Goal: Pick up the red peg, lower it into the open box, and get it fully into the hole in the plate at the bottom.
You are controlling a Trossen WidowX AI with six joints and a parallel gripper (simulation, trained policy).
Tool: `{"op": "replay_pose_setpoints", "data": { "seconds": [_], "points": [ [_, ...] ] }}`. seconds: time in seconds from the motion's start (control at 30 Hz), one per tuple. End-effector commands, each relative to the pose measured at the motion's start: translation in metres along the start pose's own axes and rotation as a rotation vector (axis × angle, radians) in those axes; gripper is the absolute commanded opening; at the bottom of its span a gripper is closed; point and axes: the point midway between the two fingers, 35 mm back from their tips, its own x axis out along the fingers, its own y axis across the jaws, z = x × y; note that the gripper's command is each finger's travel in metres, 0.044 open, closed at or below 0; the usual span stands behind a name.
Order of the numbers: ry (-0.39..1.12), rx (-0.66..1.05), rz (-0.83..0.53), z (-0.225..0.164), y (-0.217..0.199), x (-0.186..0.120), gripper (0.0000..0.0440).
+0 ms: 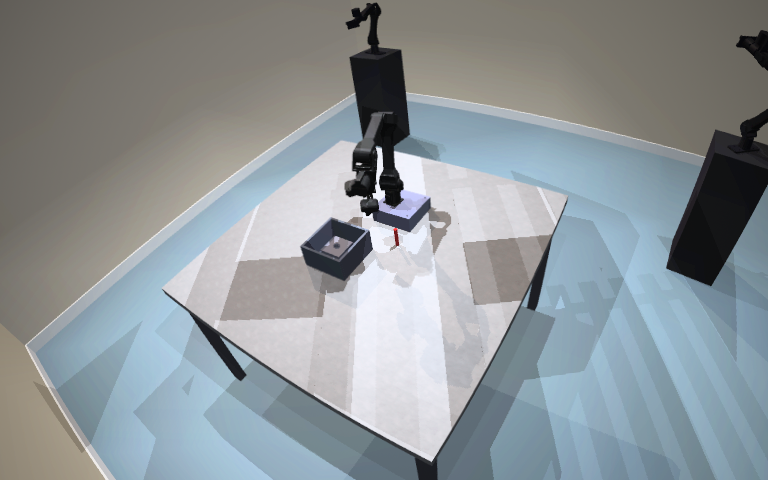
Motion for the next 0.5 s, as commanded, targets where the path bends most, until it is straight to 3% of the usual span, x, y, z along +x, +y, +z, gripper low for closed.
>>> {"op": "replay_pose_setpoints", "data": {
  "seconds": [0.0,0.47],
  "points": [
    [0.033,0.006,-0.006,-0.019,0.008,0.003,0.044],
    [0.093,-0.011,-0.001,-0.081,0.041,0.032,0.044]
  ]
}}
